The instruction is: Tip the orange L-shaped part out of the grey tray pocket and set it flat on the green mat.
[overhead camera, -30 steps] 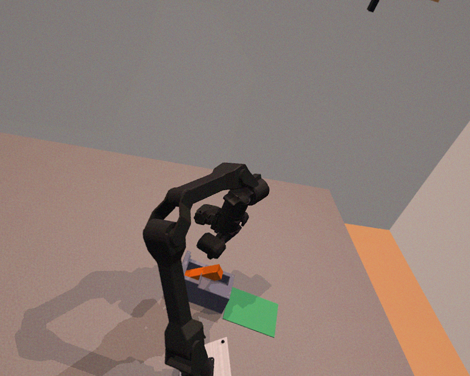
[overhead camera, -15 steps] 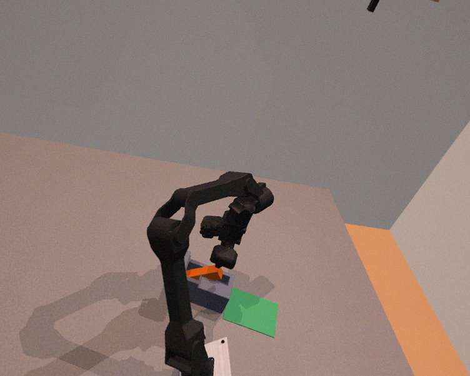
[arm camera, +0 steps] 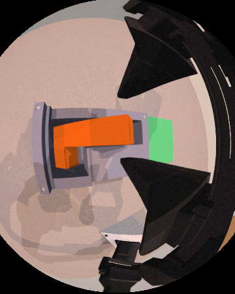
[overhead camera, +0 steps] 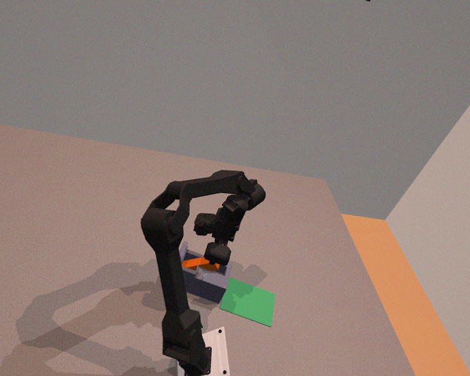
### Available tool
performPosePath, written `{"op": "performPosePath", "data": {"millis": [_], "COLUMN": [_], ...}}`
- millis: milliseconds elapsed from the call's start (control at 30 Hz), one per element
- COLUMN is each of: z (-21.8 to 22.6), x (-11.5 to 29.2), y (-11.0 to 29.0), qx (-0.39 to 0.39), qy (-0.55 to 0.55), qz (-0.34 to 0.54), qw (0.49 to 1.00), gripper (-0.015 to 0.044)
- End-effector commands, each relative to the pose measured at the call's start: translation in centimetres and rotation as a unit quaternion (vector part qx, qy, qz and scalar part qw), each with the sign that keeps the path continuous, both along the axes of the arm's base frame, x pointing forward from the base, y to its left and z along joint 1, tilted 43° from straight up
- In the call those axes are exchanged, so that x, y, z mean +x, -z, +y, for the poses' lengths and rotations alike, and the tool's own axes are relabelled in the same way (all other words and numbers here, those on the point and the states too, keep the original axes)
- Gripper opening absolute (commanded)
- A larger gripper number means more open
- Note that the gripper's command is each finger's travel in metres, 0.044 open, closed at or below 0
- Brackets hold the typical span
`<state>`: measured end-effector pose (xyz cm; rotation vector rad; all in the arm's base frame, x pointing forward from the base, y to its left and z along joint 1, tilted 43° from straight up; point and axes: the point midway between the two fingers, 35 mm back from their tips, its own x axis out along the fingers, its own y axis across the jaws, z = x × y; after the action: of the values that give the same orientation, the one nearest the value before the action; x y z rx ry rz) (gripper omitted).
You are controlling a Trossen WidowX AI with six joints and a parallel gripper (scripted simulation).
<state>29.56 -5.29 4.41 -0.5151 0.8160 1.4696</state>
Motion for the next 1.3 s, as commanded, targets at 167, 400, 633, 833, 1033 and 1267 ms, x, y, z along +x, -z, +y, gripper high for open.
{"op": "performPosePath", "data": {"millis": [167,400,633,833,1033,1267], "z": [1.1,1.9,2.5,2.2,2.2,2.2], "x": [-0.1,-0.2,-0.4,-0.3,-0.3,-0.3], "y": [1.1,1.9,2.5,2.3,2.3,2.3], "qx": [0.001,0.002,0.002,0.001,0.001,0.001], "qy": [0.000,0.000,0.000,0.000,0.000,0.000], "qz": [0.001,0.001,0.001,0.000,0.000,0.000], "qw": [1.000,1.000,1.000,1.000,1.000,1.000], "gripper": [0.0280,0.0280,0.0280,0.0142,0.0102,0.0000]}}
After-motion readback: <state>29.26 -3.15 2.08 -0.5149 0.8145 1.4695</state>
